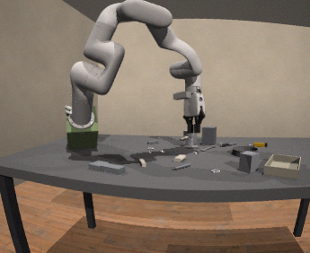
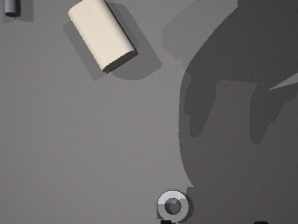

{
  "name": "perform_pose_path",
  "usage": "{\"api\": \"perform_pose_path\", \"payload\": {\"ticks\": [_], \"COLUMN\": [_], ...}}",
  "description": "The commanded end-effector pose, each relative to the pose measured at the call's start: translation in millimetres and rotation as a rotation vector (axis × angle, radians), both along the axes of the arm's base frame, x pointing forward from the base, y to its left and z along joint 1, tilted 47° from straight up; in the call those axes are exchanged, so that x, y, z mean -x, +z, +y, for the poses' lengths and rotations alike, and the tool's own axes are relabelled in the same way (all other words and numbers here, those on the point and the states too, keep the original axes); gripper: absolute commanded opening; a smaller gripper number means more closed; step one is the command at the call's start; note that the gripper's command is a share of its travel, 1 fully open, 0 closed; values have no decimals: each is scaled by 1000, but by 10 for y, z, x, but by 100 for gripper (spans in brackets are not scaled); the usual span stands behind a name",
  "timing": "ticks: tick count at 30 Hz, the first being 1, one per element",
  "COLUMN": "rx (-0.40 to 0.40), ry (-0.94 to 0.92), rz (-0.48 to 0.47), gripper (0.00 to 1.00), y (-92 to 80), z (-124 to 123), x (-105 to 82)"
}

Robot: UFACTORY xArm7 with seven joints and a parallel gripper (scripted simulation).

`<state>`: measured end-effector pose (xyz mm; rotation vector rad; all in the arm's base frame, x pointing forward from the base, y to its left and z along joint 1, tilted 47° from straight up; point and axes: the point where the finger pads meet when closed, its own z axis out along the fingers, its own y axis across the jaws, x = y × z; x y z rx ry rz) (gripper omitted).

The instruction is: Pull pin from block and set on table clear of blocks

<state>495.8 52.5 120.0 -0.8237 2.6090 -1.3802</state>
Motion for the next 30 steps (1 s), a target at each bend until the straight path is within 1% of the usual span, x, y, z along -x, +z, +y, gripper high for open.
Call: {"api": "perform_pose_path", "payload": {"ticks": [1,5,11,13,24,30], "rx": [-2,-3,-14,-16,-18,-27], "ry": [4,7,31,35,39,64], "rz": [0,3,32,38,41,69], "gripper": [43,43,43,43,43,43], "y": [-5,-25,-207,-243,-267,-441], "z": [23,32,106,120,132,220], "x": [-8,-8,-3,-1,-1,6]}}
